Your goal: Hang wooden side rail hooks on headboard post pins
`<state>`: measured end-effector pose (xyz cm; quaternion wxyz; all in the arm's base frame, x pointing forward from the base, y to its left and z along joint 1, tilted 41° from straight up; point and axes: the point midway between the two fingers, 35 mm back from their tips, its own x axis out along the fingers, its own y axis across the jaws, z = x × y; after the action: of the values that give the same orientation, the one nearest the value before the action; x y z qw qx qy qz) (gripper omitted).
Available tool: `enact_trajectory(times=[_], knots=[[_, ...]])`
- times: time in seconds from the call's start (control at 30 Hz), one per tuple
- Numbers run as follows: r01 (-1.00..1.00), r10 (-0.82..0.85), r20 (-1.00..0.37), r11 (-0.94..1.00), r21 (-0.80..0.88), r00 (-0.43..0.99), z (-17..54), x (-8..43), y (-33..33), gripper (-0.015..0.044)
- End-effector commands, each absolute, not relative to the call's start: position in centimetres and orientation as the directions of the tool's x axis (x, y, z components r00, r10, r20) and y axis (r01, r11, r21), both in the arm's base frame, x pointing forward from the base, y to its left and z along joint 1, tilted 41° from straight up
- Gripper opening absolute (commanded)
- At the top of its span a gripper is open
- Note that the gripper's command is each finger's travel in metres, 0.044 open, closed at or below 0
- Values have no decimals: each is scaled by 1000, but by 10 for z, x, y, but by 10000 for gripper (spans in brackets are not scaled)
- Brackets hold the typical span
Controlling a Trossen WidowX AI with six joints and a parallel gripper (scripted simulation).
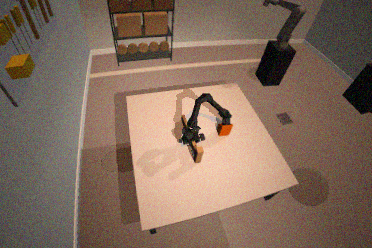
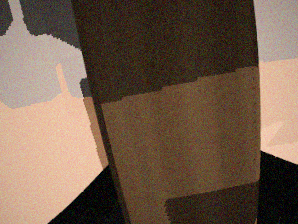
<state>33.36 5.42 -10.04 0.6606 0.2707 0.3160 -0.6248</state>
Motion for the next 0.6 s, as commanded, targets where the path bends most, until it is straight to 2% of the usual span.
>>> enact_trajectory(times=[0.0, 0.57], knots=[[996, -651, -758, 80, -34, 27, -100, 333, 59, 0], [996, -651, -758, 80, -34, 27, -102, 335, 60, 0]])
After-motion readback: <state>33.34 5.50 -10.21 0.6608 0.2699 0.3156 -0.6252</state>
